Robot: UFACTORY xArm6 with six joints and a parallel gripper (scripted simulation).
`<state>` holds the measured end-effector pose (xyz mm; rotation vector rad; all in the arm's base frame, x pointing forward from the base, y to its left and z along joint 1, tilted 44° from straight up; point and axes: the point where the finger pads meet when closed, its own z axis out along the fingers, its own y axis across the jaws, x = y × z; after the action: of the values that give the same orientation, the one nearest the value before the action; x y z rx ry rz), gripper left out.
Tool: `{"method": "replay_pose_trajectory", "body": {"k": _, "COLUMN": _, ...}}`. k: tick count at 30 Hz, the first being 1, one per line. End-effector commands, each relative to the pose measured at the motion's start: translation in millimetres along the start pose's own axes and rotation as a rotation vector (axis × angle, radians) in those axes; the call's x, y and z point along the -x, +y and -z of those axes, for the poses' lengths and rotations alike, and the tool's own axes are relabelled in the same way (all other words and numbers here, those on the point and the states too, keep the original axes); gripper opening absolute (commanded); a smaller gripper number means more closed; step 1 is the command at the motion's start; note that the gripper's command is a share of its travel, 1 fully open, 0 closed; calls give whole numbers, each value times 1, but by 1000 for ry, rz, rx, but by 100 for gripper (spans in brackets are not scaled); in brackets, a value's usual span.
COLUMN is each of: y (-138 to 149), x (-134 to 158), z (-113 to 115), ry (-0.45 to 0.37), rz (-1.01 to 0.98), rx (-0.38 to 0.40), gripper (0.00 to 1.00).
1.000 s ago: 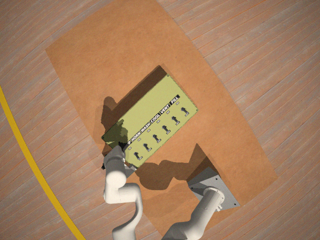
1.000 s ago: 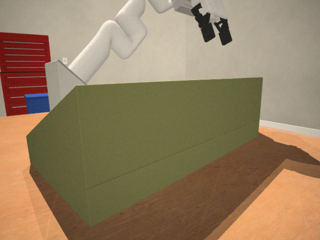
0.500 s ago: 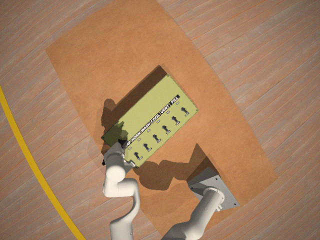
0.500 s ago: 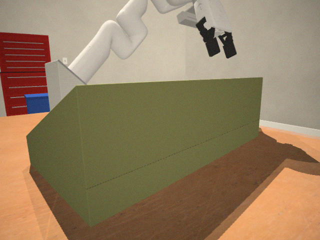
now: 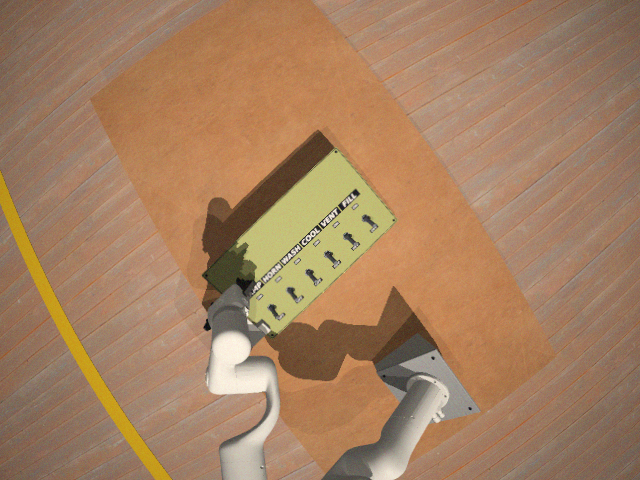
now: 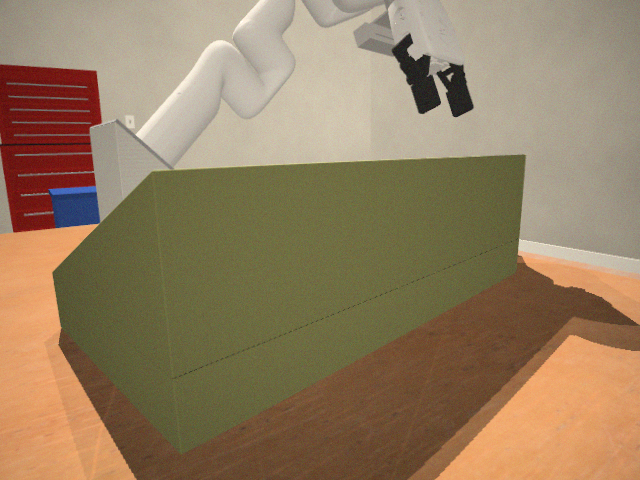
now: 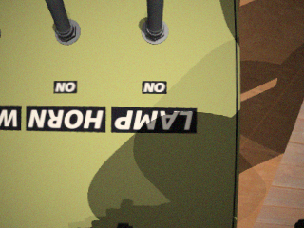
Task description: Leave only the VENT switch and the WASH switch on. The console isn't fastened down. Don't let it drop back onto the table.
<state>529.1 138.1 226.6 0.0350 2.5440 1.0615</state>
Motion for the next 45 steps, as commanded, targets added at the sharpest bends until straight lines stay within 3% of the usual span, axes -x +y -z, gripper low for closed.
{"method": "replay_pose_trajectory", "body": {"k": 1, "y": 0, "x": 1, "z": 1, "ry": -3, "rz": 1, "rx": 0, "gripper": 100}}
{"method": "replay_pose_trajectory", "body": {"k": 35, "y": 0, "x": 1, "z": 1, "ry": -3, "rz": 1, "rx": 0, "gripper": 100}}
{"method": "replay_pose_trajectory", "body": {"k": 45, "y": -20, "x": 1, "z": 1, "ry": -3, "rz": 1, "rx": 0, "gripper": 100}}
